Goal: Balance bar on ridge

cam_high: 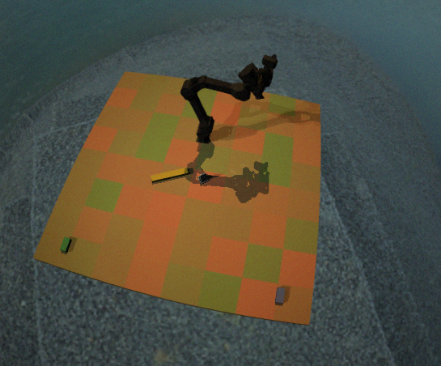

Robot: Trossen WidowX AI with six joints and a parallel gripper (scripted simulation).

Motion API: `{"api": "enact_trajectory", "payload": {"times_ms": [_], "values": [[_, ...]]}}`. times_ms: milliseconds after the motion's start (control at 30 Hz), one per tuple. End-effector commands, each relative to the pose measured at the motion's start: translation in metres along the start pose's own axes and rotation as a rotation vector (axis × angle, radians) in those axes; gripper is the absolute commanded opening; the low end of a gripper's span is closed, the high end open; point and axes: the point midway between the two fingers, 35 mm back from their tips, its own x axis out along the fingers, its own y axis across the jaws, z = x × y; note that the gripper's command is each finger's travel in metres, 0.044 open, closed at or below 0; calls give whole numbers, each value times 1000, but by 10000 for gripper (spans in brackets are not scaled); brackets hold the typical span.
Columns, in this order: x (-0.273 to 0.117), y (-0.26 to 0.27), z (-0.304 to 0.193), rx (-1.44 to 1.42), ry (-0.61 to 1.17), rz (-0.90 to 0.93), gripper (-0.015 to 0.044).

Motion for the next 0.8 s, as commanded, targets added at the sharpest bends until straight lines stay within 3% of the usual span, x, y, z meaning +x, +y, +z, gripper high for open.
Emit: {"api": "enact_trajectory", "payload": {"times_ms": [0, 767], "values": [[-11, -5, -22, 60, 101, -27, 315], [-126, -17, -137, 477, 657, -257, 315]]}}
